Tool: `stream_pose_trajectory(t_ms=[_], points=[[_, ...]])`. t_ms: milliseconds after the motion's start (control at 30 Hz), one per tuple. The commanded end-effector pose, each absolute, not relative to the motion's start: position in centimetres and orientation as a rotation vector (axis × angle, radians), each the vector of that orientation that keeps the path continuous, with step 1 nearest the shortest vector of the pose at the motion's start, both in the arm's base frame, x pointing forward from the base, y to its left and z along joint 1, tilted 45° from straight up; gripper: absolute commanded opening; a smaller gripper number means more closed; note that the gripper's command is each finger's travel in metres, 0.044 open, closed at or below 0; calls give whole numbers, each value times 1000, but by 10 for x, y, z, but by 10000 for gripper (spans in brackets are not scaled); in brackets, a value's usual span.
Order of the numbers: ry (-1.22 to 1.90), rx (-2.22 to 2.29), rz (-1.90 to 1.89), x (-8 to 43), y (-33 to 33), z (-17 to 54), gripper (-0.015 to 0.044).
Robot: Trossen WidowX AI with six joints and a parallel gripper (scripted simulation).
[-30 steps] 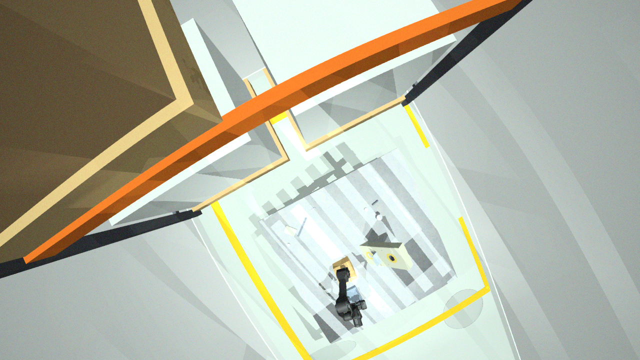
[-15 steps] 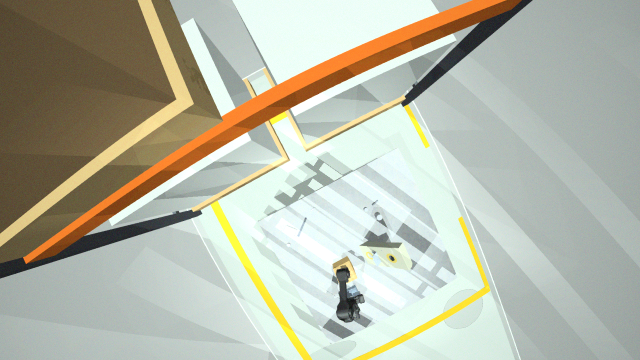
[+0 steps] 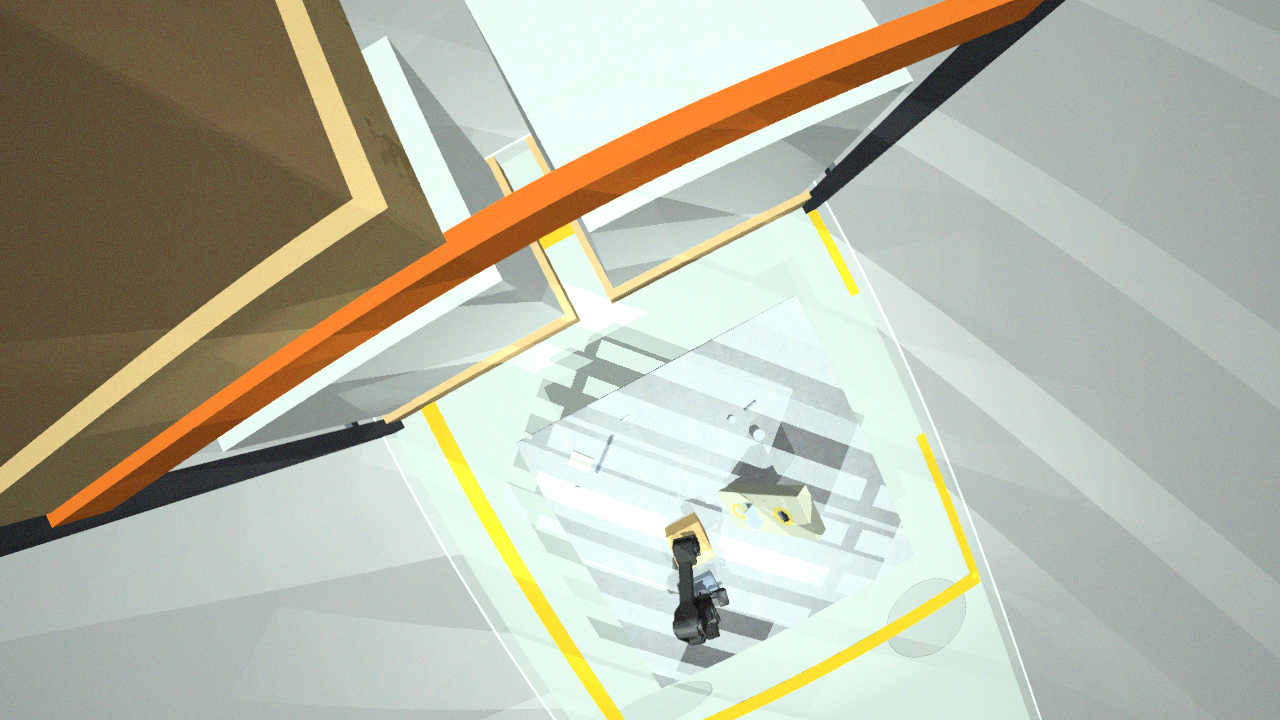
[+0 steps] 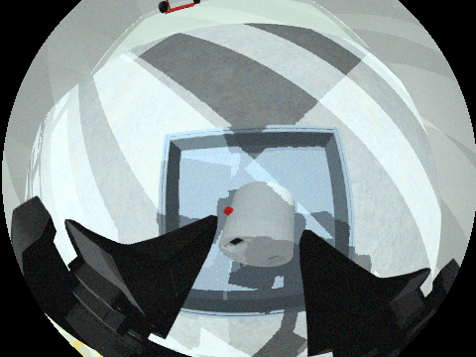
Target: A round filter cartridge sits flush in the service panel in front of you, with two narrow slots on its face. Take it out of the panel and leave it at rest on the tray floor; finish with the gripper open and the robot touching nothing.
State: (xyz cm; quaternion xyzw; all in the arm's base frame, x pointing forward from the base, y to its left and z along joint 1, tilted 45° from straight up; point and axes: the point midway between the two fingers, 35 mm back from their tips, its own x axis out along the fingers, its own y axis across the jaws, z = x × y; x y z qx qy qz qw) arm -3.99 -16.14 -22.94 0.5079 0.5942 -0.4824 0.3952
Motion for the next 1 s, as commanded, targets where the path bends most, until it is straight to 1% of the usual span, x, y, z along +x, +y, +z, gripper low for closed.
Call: stream_pose_trajectory(t_ms=[0,100,267,400,467,967], points=[[1505,1287,-1225,-40,-162,-229,368],[1505,1287,-1225,-40,-162,-229,440],[1505,1287,-1225,-39,-169,-224,440],[1505,1287,-1223,-32,-204,-187,440],[1505,1288,-1223,-30,-210,-179,440],[1504,1274,-1226,-32,-205,-188,440]])
